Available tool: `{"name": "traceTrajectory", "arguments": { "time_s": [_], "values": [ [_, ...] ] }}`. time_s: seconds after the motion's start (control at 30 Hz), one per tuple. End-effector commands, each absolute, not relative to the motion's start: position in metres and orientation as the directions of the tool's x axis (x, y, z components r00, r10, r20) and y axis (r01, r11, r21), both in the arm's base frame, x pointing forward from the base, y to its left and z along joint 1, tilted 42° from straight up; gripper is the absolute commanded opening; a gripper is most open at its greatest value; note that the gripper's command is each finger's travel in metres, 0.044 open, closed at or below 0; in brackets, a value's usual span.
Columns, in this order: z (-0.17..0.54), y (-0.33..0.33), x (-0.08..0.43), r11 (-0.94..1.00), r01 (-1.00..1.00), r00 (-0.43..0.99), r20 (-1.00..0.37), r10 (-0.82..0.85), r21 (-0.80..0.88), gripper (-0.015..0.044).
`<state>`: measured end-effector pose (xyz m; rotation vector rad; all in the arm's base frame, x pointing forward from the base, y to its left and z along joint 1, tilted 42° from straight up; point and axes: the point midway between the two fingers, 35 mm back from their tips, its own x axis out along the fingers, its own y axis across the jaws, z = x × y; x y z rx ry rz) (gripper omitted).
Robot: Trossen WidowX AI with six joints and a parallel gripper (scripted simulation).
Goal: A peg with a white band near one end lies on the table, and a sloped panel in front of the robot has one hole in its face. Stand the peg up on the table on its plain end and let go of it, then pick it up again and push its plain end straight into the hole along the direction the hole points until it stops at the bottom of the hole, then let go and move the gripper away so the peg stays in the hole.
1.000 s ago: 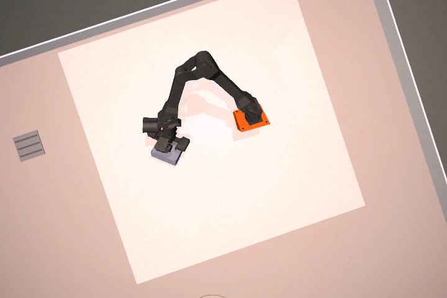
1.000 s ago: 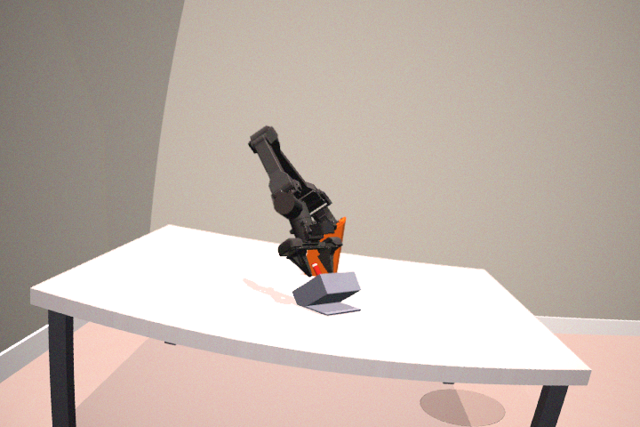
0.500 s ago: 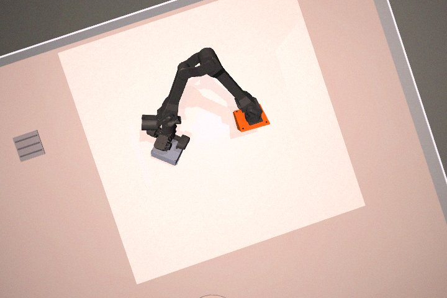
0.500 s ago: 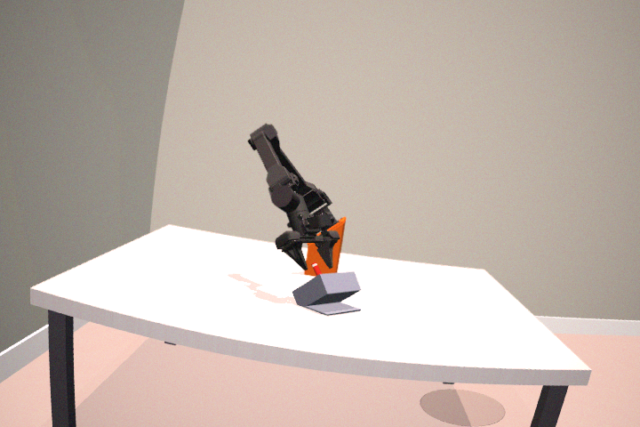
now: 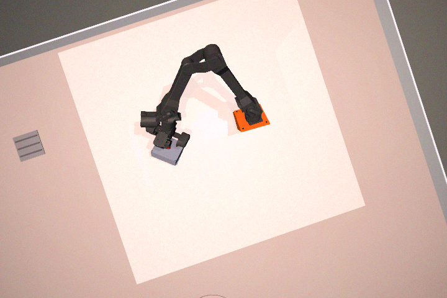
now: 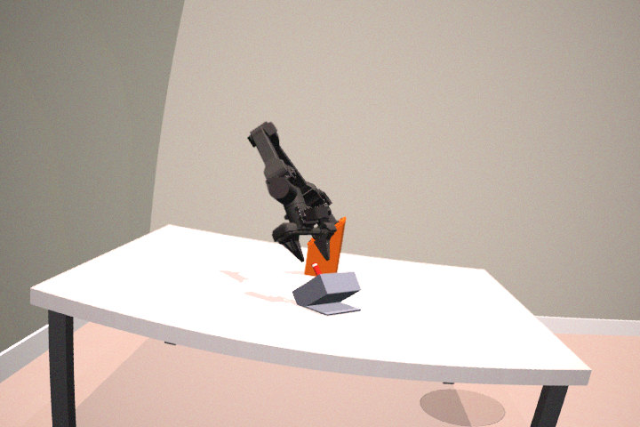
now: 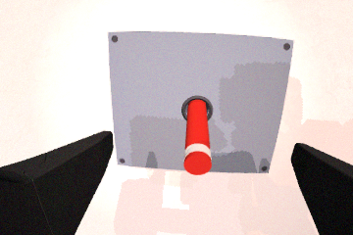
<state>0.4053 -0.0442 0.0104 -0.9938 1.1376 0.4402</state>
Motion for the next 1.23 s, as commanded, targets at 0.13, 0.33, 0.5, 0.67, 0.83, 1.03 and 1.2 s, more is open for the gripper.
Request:
{"name": "traceTrajectory", "arguments": {
  "time_s": [0.13,0.33,0.5,0.67,0.83,1.03,1.2],
  "values": [
    [0.024,-0.042,0.400,0.524,-0.734,0.401,-0.898,-0.180,-0.432,0.0440],
    [0.032,-0.040,0.397,0.523,-0.735,0.401,-0.898,-0.179,-0.432,0.0440],
    [0.039,-0.039,0.394,0.523,-0.735,0.401,-0.898,-0.178,-0.432,0.0440],
    [0.046,-0.037,0.391,0.522,-0.736,0.401,-0.899,-0.178,-0.432,0.0440],
    [0.053,-0.035,0.388,0.522,-0.736,0.402,-0.899,-0.177,-0.432,0.0440],
    [0.058,-0.034,0.385,0.521,-0.736,0.402,-0.899,-0.177,-0.431,0.0440],
    [0.065,-0.032,0.381,0.521,-0.736,0.401,-0.899,-0.176,-0.431,0.0440]
  ]
}}
